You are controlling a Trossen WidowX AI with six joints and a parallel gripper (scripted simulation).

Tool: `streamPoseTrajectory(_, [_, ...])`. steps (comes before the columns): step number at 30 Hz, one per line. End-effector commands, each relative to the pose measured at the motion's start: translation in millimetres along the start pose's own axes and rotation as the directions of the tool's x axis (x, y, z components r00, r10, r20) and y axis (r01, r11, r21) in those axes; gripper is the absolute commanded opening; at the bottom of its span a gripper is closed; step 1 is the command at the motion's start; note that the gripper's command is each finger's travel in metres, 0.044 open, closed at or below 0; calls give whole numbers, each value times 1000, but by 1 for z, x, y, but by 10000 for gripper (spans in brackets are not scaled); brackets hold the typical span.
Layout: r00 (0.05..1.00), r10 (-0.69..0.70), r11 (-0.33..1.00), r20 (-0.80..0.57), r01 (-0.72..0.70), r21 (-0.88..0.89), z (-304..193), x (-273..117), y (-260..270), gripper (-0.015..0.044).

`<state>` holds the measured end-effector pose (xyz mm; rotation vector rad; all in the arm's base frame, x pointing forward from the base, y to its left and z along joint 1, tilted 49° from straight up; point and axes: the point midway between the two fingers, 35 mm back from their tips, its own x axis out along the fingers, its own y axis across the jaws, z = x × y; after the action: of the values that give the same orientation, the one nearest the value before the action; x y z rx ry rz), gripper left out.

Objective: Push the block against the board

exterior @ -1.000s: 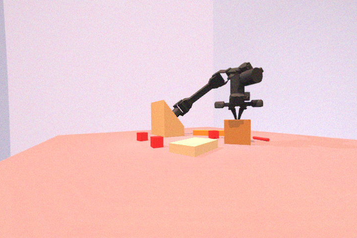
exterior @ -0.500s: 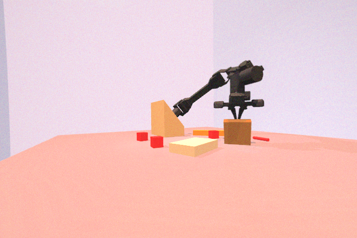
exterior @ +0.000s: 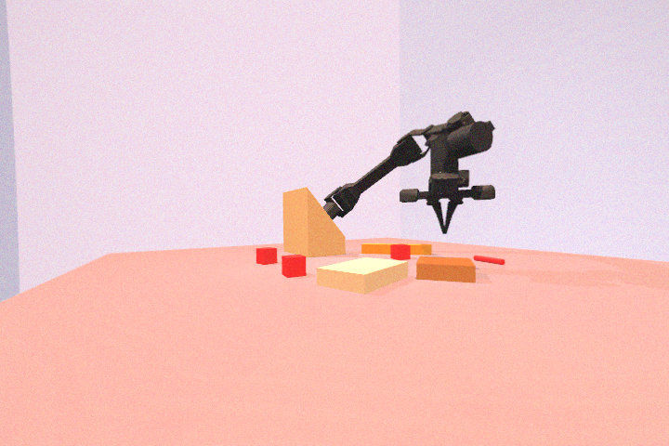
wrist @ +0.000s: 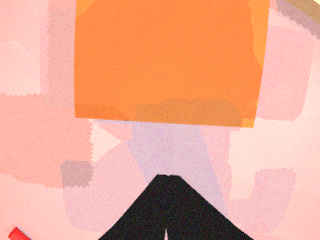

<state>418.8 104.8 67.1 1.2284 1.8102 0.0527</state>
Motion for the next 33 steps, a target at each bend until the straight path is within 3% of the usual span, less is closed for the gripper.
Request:
streamPoseTrajectory(1, [1000, -1, 1000, 2, 1, 1, -6, 0, 0, 0])
streamPoseTrajectory(24, [1000, -1, 1000, 1, 1, 1, -43, 0, 0, 0])
streamPoseTrajectory(30, [1000, -3, 1000, 3, 3, 2, -38, -47, 0, 0])
streamPoseTrajectory(33, [1000, -3, 1000, 2, 3, 2, -39, -49, 0, 0])
